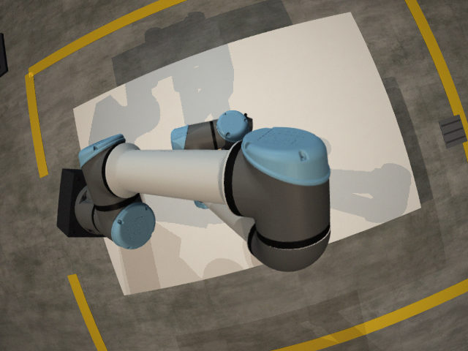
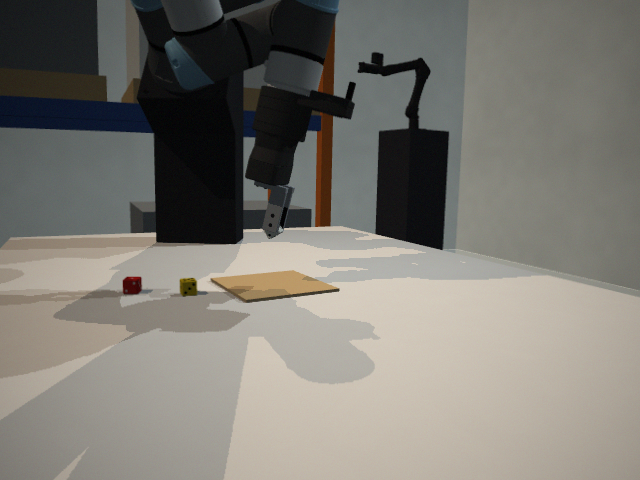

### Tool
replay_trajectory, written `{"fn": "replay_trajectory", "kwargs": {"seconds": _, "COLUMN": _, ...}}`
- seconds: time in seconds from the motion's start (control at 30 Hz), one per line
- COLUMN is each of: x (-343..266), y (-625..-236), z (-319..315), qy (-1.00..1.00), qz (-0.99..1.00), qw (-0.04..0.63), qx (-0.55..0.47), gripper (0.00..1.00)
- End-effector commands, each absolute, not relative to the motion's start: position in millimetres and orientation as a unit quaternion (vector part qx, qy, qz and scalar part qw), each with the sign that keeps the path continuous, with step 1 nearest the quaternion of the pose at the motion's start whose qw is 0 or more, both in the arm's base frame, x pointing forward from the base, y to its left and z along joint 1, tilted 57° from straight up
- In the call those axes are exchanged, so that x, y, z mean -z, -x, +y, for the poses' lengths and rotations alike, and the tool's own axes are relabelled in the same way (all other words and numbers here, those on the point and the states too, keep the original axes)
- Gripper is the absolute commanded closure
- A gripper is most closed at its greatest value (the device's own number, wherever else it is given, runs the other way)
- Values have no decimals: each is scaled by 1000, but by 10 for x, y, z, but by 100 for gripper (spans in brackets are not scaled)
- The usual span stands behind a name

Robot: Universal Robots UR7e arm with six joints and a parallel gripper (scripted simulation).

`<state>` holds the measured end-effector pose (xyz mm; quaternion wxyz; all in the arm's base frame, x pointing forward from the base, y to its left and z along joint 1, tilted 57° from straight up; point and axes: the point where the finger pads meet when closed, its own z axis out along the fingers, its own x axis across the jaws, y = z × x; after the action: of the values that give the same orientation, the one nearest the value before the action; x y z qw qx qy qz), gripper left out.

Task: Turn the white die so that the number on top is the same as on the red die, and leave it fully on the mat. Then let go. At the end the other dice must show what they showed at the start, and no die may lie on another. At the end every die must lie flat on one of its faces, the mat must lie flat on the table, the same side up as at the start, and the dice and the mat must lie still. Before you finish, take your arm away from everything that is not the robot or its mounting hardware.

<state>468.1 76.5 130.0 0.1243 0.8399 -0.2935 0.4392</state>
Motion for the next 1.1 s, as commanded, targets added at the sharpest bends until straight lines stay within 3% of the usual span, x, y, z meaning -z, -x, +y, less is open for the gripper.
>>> {"fn": "replay_trajectory", "kwargs": {"seconds": 0.0, "x": -1266, "y": -4685, "z": 746, "qy": -844, "qz": -286, "qw": 102, "qx": -442, "gripper": 60}}
{"fn": "replay_trajectory", "kwargs": {"seconds": 0.53, "x": -1299, "y": -4662, "z": 734, "qy": -848, "qz": -244, "qw": 32, "qx": -469, "gripper": 60}}
{"fn": "replay_trajectory", "kwargs": {"seconds": 1.07, "x": -1314, "y": -4655, "z": 735, "qy": -848, "qz": -236, "qw": 22, "qx": -474, "gripper": 60}}
